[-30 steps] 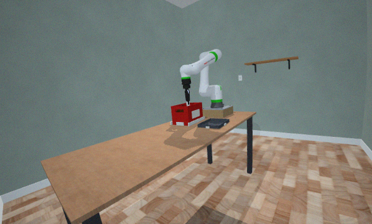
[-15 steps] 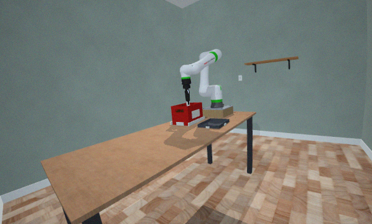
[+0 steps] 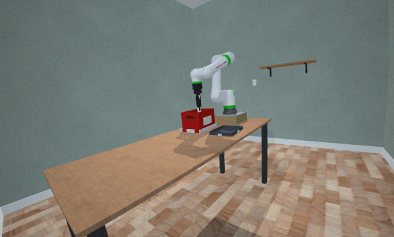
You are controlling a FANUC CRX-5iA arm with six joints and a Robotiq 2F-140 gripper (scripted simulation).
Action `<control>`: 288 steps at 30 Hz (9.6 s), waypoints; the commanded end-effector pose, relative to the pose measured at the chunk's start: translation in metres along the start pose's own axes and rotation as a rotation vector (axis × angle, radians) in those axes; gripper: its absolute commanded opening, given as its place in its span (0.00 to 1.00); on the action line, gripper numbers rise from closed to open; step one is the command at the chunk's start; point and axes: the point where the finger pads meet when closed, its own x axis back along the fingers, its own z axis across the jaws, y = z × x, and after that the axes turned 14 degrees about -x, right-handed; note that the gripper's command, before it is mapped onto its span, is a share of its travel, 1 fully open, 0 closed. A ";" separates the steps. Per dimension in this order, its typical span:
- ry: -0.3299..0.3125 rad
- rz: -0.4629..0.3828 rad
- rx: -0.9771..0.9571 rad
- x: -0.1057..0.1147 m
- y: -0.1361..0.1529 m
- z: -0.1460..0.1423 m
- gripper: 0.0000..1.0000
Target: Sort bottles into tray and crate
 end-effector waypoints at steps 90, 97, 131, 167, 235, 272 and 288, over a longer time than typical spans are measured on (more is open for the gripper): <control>0.000 0.000 0.000 0.178 0.010 -0.046 0.00; 0.000 0.000 0.000 0.177 0.018 -0.059 0.00; 0.000 0.000 0.000 0.177 0.063 -0.096 0.00; 0.000 0.000 0.000 0.177 0.113 -0.134 0.00; 0.000 0.000 0.000 0.177 0.207 -0.204 0.00; 0.000 0.000 0.000 0.177 0.250 -0.236 0.00; 0.000 0.000 0.000 0.149 0.250 -0.236 0.00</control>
